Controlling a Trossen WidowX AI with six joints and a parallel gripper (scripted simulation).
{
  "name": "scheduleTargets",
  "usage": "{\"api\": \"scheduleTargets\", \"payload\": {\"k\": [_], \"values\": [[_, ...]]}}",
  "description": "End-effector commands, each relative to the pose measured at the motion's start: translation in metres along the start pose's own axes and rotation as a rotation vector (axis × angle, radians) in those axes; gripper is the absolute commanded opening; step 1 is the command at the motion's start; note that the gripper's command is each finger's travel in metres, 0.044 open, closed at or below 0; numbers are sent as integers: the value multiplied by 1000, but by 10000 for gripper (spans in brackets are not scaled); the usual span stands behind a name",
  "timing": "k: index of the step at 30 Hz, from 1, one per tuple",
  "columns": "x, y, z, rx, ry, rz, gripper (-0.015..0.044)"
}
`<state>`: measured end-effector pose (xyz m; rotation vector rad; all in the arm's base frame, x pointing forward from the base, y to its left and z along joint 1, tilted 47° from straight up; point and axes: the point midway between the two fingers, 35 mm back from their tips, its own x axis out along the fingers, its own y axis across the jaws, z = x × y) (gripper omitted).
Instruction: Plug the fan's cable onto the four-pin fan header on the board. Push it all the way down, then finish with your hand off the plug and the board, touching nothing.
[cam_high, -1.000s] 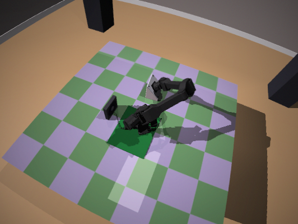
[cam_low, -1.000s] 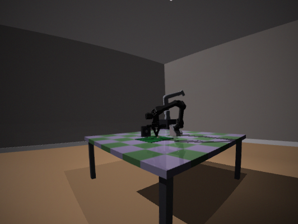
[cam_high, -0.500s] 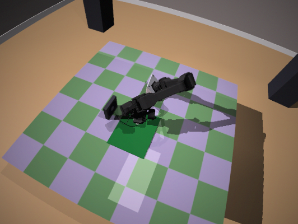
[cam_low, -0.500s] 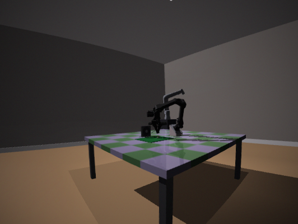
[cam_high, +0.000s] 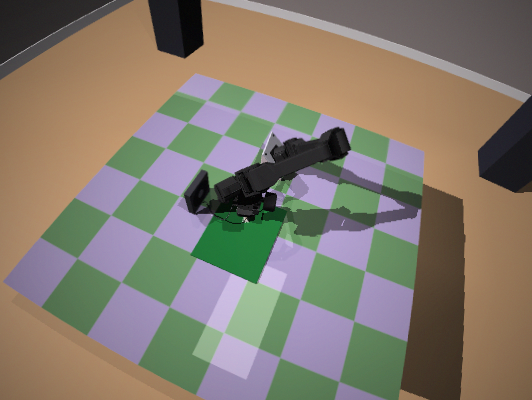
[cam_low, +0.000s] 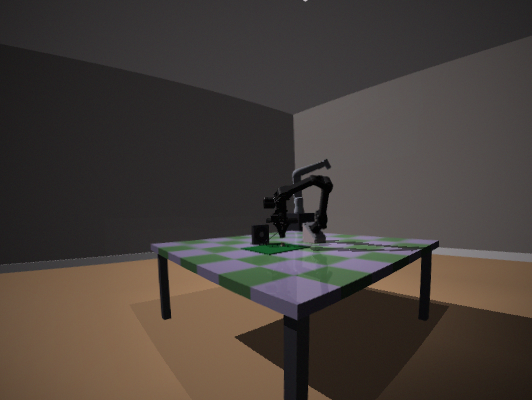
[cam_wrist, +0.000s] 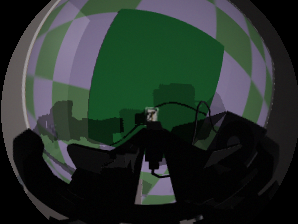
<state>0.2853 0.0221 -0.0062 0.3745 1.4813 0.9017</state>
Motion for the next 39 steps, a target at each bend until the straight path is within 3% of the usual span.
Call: {"api": "scheduleTargets", "payload": {"k": [1, 12, 17, 39], "values": [[0, -1, 0, 6, 4, -2, 0], [0, -1, 2, 7, 4, -2, 0], [22, 0, 2, 7, 4, -1, 0], [22, 1, 4, 5, 4, -1, 0]]}}
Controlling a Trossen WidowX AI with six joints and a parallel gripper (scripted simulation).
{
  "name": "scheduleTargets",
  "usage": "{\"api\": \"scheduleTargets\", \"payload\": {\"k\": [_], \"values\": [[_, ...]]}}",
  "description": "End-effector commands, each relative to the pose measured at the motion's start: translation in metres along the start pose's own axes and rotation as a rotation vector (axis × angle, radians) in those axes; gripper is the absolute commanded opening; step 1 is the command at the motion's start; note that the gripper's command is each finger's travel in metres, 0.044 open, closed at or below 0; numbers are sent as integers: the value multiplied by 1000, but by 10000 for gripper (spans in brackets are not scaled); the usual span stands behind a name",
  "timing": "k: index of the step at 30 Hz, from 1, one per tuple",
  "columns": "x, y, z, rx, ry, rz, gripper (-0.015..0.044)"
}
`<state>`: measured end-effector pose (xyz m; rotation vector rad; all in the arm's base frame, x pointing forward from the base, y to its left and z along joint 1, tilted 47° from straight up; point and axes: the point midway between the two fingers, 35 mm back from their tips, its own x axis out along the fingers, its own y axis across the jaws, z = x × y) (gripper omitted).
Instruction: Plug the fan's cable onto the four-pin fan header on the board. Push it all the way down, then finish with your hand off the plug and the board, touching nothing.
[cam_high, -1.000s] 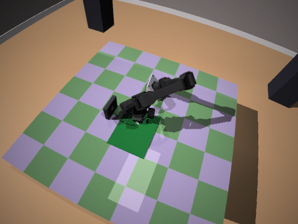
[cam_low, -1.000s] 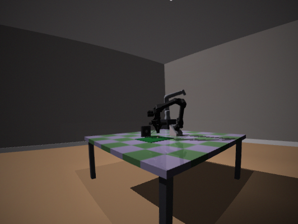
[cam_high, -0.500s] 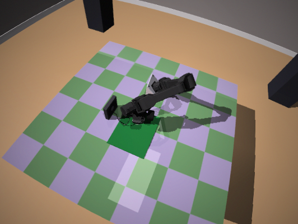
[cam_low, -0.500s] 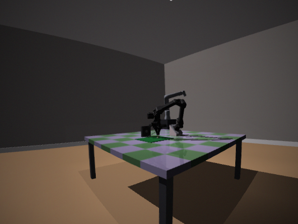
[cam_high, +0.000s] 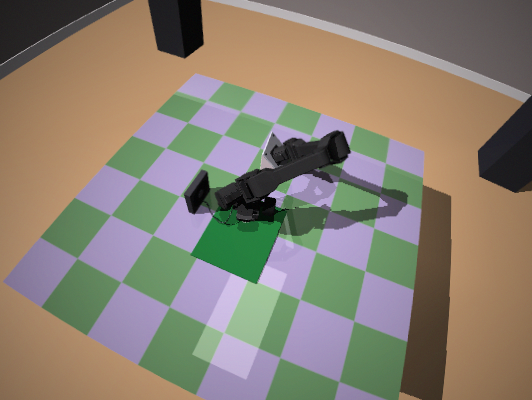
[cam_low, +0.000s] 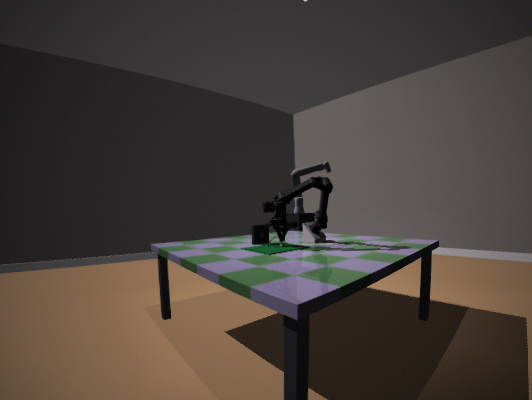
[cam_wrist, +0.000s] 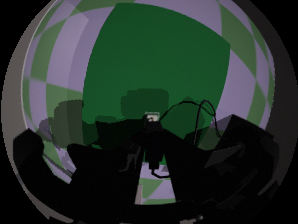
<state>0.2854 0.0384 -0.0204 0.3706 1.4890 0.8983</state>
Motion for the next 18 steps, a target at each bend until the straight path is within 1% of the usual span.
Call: {"api": "scheduleTargets", "payload": {"k": [1, 18], "values": [[1, 1, 1, 2, -3, 3, 0], [4, 1, 0, 4, -3, 4, 0]]}}
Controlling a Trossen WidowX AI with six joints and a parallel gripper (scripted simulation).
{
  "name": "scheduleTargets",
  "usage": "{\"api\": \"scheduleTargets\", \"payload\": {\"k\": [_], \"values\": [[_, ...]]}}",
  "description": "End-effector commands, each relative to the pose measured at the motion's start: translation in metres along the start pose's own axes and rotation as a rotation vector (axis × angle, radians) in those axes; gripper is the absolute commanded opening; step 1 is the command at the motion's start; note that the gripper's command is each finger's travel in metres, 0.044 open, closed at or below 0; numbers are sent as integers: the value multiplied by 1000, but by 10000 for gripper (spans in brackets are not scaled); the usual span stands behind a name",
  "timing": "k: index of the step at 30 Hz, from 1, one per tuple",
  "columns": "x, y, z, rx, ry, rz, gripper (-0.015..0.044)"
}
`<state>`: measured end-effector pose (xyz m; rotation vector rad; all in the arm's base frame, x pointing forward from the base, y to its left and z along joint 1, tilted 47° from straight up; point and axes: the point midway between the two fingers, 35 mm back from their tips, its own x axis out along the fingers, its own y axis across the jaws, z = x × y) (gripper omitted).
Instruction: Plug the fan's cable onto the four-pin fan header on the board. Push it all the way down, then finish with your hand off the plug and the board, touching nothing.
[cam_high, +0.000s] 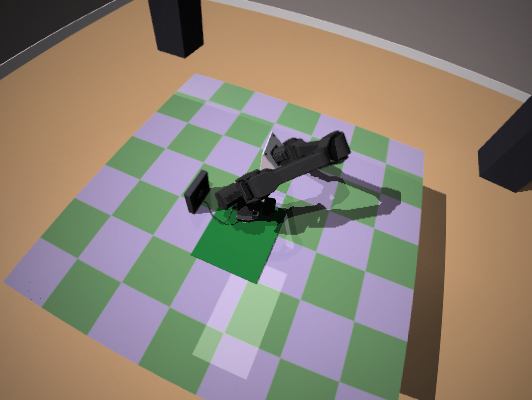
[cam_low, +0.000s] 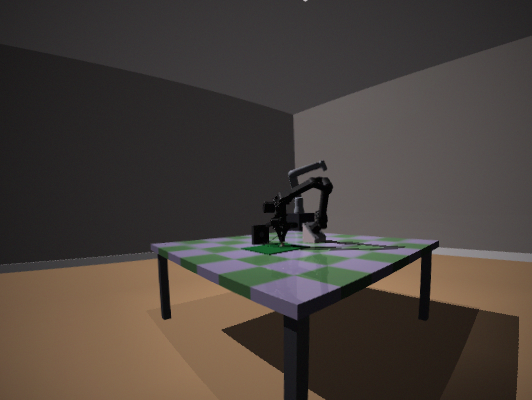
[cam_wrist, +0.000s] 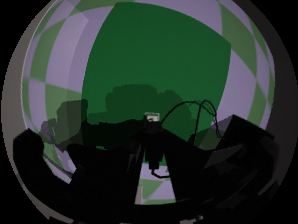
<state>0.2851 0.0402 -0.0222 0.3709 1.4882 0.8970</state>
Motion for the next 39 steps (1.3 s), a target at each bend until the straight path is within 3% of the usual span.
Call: {"api": "scheduleTargets", "payload": {"k": [1, 39], "values": [[2, 1, 0, 3, -1, 4, 0], [10, 1, 0, 3, -2, 5, 0]]}}
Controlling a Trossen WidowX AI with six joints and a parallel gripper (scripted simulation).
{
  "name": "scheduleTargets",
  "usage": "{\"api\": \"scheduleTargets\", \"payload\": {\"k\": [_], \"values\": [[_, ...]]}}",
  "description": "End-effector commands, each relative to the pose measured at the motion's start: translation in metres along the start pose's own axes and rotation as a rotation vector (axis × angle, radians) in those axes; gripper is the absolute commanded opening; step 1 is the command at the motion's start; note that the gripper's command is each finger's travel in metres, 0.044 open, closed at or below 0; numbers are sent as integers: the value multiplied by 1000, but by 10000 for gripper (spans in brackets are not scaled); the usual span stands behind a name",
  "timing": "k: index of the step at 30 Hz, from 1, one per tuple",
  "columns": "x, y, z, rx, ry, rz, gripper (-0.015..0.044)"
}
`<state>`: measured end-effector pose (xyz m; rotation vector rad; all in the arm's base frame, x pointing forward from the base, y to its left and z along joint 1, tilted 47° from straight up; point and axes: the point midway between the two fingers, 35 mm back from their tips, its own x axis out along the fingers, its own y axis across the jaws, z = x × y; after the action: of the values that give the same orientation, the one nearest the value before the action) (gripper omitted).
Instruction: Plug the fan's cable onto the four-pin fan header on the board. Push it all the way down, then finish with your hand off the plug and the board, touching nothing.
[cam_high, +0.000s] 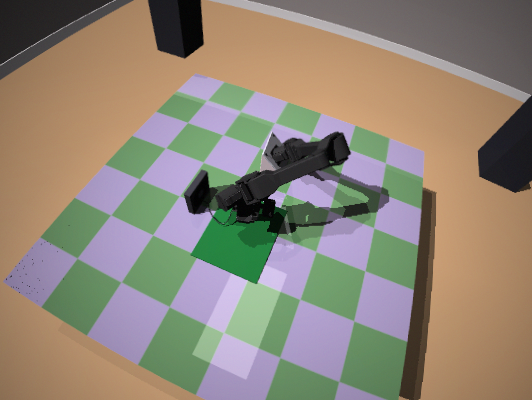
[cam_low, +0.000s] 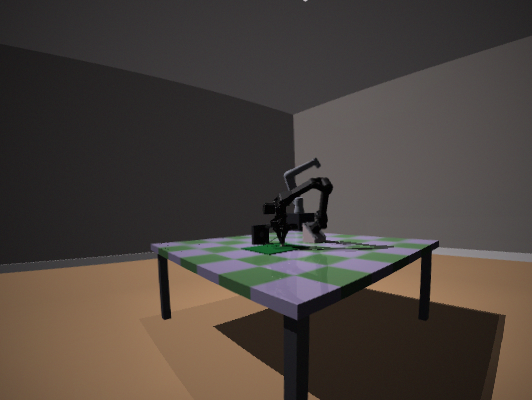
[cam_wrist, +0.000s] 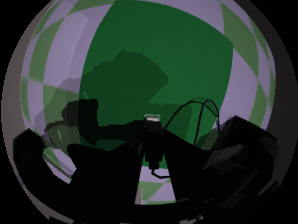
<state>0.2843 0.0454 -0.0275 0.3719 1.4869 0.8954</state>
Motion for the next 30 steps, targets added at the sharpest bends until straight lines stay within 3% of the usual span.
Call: {"api": "scheduleTargets", "payload": {"k": [1, 25, 30], "values": [[4, 1, 0, 3, 0, 5, 0], [16, 1, 0, 3, 0, 6, 0], [12, 0, 0, 2, -3, 1, 131]]}}
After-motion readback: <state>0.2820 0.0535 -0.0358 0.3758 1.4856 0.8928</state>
